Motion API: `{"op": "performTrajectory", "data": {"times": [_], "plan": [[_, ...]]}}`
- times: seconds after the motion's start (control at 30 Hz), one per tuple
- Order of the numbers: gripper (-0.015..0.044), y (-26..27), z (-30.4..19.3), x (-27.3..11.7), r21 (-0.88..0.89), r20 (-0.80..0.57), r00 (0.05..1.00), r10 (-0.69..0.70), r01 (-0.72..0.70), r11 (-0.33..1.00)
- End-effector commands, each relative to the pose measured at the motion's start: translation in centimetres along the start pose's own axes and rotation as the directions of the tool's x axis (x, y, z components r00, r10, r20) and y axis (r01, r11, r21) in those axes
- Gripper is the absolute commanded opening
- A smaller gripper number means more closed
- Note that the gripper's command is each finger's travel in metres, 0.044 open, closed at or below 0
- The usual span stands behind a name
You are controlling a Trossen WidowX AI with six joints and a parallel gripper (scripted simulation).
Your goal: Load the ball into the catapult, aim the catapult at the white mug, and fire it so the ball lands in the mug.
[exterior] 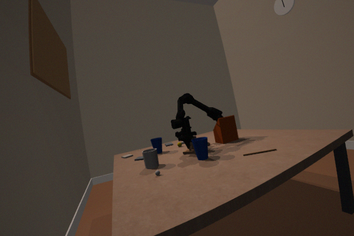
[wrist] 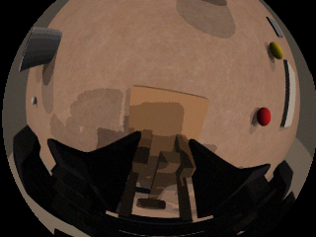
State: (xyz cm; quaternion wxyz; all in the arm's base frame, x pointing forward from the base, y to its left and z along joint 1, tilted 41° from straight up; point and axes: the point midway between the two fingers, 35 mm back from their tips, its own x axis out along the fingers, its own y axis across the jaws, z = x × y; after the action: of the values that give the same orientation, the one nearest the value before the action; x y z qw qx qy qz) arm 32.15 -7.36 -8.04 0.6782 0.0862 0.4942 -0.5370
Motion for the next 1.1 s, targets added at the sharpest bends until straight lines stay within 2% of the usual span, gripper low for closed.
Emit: {"op": "performTrajectory", "data": {"times": [0.0, 0.43, 0.5, 0.57, 0.7, 1.0, 1.07], "plan": [[0.0, 0.0, 0.0, -0.1, 0.0, 0.001, 1.0, 0.001, -0.001, 1.0], [0.0341, 0.0, 0.0, -0.1, 0.0, 0.001, 1.0, 0.001, -0.001, 1.0], [0.0394, 0.2, 0.0, -1.1, -0.001, 0.0, 1.0, 0.003, -0.003, 1.0], [0.044, 0.5, 0.1, -4.1, -0.001, -0.002, 1.0, 0.005, -0.005, 1.0], [0.044, 0.1, -0.1, -9.9, -0.002, -0.002, 1.0, 0.004, -0.004, 1.0], [0.044, 0.0, 0.0, -9.6, -0.007, 0.003, 1.0, 0.003, -0.003, 1.0], [0.044, 0.1, 0.0, -8.6, -0.007, 0.003, 1.0, 0.004, -0.004, 1.0]]}}
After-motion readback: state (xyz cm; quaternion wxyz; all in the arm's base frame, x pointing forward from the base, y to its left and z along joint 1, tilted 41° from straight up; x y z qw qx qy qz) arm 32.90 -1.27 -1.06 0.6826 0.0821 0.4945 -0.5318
